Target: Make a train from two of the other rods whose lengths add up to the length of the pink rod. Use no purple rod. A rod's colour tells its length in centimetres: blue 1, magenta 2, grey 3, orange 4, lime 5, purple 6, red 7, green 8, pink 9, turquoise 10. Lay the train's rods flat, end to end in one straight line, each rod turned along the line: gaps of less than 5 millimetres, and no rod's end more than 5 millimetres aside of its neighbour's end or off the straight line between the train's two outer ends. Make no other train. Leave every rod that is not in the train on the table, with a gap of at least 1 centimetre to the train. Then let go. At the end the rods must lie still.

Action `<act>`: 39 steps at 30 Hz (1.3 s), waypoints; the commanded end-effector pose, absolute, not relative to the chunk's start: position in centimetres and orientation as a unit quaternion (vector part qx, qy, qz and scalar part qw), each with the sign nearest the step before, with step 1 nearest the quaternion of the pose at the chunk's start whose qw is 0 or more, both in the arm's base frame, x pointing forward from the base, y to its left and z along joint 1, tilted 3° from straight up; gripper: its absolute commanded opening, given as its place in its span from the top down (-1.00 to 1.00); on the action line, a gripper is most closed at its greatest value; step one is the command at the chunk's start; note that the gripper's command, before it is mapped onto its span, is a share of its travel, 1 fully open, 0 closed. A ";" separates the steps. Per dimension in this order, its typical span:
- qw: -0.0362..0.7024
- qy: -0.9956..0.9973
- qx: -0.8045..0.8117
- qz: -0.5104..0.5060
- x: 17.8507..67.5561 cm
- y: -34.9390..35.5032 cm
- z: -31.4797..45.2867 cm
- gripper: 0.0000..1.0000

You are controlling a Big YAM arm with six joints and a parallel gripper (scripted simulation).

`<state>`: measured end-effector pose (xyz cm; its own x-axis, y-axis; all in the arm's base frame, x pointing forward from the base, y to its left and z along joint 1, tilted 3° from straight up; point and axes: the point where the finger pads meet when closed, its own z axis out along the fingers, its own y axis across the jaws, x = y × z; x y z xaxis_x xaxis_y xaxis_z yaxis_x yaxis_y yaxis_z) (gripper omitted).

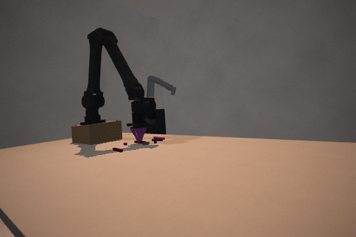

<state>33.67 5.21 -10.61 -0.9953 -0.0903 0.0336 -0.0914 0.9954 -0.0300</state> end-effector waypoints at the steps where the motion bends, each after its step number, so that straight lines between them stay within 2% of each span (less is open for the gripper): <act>1: 0.013 -0.999 0.047 0.015 34.1 5.0 -10.9 0.89; 17: 0.016 -0.999 0.047 0.016 34.0 5.0 -10.9 0.89; 23: -0.010 -0.999 0.047 0.012 36.2 5.6 -7.2 0.89; 37: -0.015 -0.999 0.044 0.011 36.5 6.2 1.0 0.89; 39: -0.002 -0.999 0.043 0.013 35.2 5.9 0.7 0.89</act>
